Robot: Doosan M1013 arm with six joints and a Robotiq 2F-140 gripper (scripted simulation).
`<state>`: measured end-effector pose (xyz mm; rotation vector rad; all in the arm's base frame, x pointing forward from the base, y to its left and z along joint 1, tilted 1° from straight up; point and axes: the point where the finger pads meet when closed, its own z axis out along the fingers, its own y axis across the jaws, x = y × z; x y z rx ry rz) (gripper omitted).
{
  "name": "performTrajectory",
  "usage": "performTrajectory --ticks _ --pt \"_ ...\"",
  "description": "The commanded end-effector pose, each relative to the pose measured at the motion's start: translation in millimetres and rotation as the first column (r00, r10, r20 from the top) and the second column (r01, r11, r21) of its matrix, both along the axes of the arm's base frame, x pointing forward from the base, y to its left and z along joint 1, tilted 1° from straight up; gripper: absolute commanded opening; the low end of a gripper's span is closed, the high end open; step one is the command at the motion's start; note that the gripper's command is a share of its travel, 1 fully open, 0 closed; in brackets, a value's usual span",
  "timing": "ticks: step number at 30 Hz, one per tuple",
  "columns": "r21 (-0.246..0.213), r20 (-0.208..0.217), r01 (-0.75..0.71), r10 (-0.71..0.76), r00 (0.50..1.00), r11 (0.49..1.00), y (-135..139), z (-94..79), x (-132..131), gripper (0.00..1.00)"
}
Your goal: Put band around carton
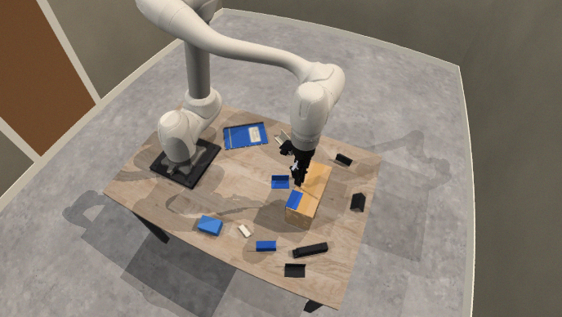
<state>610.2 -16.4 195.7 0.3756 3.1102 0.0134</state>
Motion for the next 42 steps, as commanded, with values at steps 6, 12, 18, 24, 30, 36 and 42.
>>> performTrajectory --ticks 6,12,18,24,30,36,42 --pt "0.0 0.001 0.0 0.0 1.0 1.0 0 0.6 0 0.18" --pt "0.0 0.001 0.001 -0.001 1.0 1.0 0 0.4 0 0.18" --pt "0.0 0.001 0.004 -0.004 1.0 1.0 0 -0.6 0 0.18" --pt "0.0 0.001 0.007 -0.007 1.0 1.0 0 -1.9 0 0.18" --pt "0.0 0.001 0.013 -0.013 1.0 1.0 0 -5.0 1 0.18" --pt "0.0 0.001 0.013 -0.013 1.0 1.0 0 -10.2 1 0.18" --pt "0.0 0.001 0.013 -0.013 1.0 1.0 0 -13.8 1 0.18"
